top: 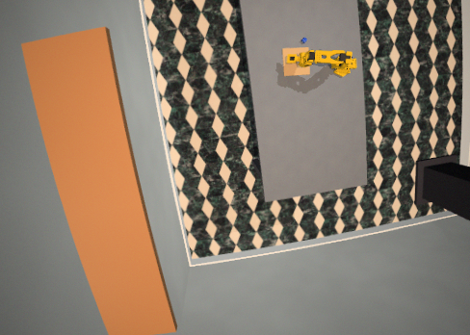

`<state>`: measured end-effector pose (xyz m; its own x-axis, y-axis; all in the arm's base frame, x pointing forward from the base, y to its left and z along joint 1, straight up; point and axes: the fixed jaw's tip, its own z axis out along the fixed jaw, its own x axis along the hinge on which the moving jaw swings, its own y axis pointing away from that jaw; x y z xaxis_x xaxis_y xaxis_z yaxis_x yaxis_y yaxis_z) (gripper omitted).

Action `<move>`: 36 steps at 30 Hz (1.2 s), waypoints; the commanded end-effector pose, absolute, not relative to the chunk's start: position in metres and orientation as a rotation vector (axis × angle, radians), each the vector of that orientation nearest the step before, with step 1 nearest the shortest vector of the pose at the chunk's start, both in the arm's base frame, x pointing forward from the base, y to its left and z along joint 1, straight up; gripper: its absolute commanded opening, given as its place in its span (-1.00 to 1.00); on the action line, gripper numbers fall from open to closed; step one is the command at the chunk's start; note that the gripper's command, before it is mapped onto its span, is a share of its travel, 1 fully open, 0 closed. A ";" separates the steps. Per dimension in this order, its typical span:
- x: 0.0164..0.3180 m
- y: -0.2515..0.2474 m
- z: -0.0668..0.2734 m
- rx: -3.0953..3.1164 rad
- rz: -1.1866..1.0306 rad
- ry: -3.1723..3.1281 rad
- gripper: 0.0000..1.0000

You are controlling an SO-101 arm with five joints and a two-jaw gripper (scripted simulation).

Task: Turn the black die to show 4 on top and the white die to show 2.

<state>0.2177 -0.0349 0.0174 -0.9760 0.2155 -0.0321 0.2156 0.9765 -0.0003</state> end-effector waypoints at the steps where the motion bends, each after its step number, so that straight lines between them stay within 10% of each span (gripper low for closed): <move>1: 0.221 -0.037 0.021 0.334 -0.009 3.061 -0.42; 36: 0.218 -0.037 0.080 0.334 -0.009 3.061 -0.41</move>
<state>0.2122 -0.0338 0.0621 -0.9764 0.2156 0.0100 0.2156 0.9765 -0.0013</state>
